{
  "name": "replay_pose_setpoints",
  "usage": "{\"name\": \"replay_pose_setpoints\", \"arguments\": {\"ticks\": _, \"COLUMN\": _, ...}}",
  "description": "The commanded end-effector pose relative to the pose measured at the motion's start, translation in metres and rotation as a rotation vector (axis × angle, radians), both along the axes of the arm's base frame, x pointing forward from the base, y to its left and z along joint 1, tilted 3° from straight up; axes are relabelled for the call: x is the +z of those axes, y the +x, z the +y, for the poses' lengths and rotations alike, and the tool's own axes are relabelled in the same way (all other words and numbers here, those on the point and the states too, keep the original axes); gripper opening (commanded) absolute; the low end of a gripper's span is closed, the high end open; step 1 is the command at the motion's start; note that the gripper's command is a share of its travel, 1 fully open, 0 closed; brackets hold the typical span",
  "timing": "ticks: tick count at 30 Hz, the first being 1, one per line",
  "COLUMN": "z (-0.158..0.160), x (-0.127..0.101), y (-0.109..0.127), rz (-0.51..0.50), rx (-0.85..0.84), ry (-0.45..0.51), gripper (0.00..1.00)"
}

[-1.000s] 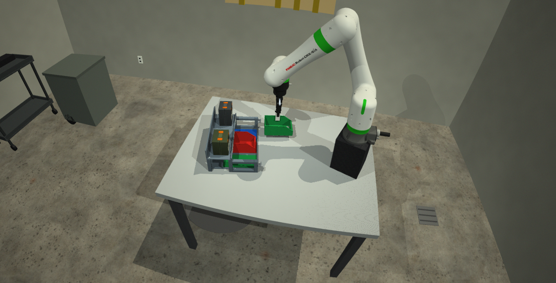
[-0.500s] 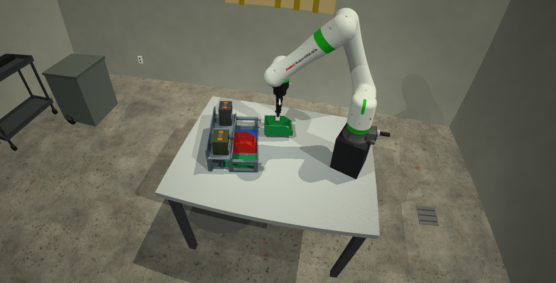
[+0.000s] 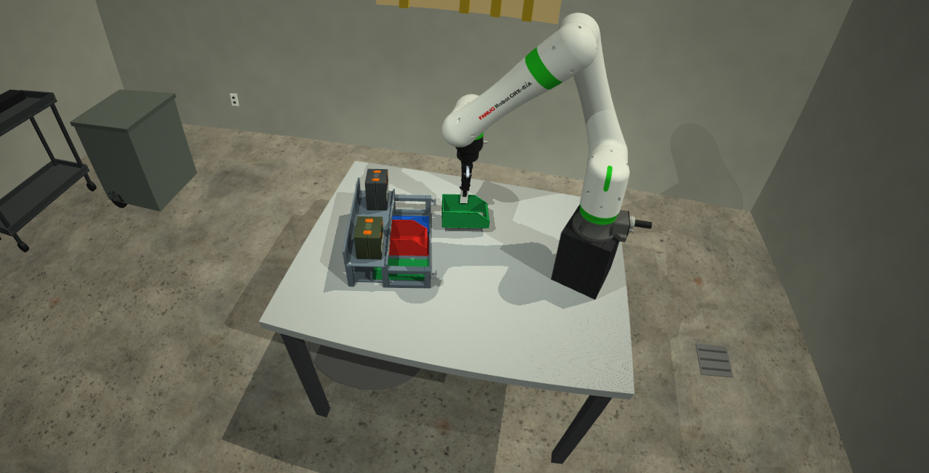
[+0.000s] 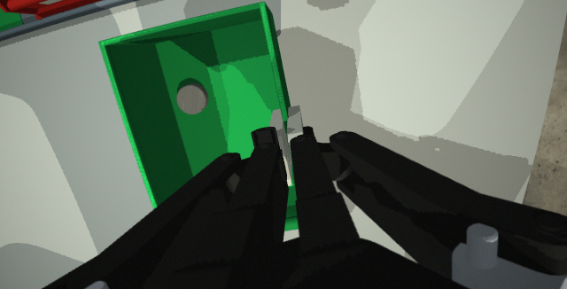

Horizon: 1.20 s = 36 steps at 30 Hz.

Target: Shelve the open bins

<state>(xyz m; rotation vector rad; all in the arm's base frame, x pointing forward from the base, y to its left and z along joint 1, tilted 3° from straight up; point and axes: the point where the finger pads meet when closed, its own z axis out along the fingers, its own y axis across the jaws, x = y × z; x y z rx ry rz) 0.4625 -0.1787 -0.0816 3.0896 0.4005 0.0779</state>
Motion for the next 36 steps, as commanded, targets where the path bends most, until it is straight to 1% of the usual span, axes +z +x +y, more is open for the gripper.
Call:
{"name": "replay_pose_setpoints", "arguments": {"ticks": 1, "z": 0.003, "x": 0.000, "y": -0.001, "rz": 0.000, "rx": 0.000, "ry": 0.000, "gripper": 0.00}}
{"name": "replay_pose_setpoints", "arguments": {"ticks": 9, "z": 0.013, "x": -0.001, "y": -0.004, "rz": 0.000, "rx": 0.000, "ry": 0.000, "gripper": 0.00}}
{"name": "replay_pose_setpoints", "arguments": {"ticks": 24, "z": 0.053, "x": -0.003, "y": -0.016, "rz": 0.000, "rx": 0.001, "ry": 0.000, "gripper": 0.00}}
{"name": "replay_pose_setpoints", "arguments": {"ticks": 26, "z": 0.053, "x": -0.003, "y": -0.016, "rz": 0.000, "rx": 0.001, "ry": 0.000, "gripper": 0.00}}
{"name": "replay_pose_setpoints", "arguments": {"ticks": 36, "z": 0.087, "x": -0.004, "y": -0.027, "rz": 0.000, "rx": 0.002, "ry": 0.000, "gripper": 0.00}}
